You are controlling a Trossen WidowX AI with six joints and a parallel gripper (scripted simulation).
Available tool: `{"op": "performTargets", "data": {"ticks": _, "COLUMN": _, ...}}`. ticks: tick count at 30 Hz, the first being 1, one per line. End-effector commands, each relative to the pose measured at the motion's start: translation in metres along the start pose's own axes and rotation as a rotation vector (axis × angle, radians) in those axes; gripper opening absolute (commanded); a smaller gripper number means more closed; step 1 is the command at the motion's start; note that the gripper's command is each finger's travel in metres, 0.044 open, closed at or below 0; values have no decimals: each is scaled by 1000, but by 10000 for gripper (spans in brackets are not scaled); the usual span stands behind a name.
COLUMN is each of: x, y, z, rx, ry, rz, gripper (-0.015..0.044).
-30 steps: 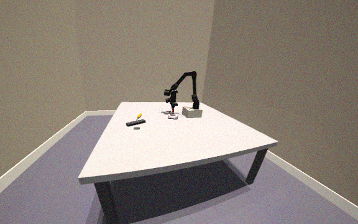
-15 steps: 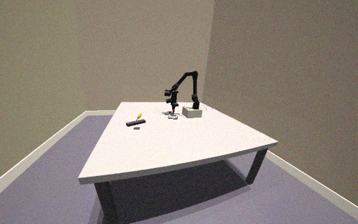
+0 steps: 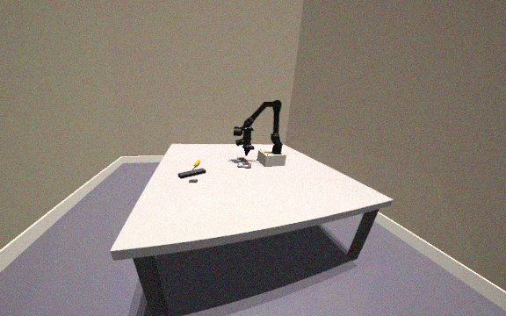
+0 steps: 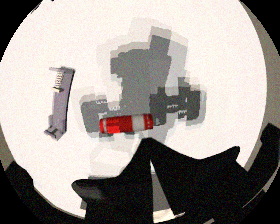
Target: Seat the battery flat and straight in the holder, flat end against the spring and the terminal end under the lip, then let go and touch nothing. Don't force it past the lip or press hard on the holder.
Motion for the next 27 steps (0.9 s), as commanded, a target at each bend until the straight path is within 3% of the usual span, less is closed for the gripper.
{"op": "performTargets", "data": {"ticks": 1, "x": -1, "y": 6, "z": -27, "rx": -24, "ry": -7, "rz": 1, "gripper": 0}}
{"op": "performTargets", "data": {"ticks": 6, "x": 1, "y": 1, "z": -71, "rx": -22, "ry": -9, "rz": 4, "gripper": 0}}
{"op": "performTargets", "data": {"ticks": 17, "x": 1, "y": 1, "z": -72, "rx": -26, "ry": -7, "rz": -2, "gripper": 0}}
{"op": "performTargets", "data": {"ticks": 19, "x": 2, "y": 2, "z": -69, "rx": -26, "ry": -6, "rz": 60, "gripper": 52}}
{"op": "performTargets", "data": {"ticks": 25, "x": 8, "y": 4, "z": -45, "rx": -26, "ry": 1, "rz": 607, "gripper": 210}}
{"op": "performTargets", "data": {"ticks": 27, "x": 11, "y": 5, "z": -37, "rx": -26, "ry": 3, "rz": 795, "gripper": 223}}
Point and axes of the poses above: the point midway between the two fingers, 35 mm back from their tips, its own z axis out along the fingers, its own x axis across the jaws, y = z × x, the point moved 2 cm from there along -z, back along the fingers, and after that the axes turned 2 degrees about z, right-handed, at the moved point
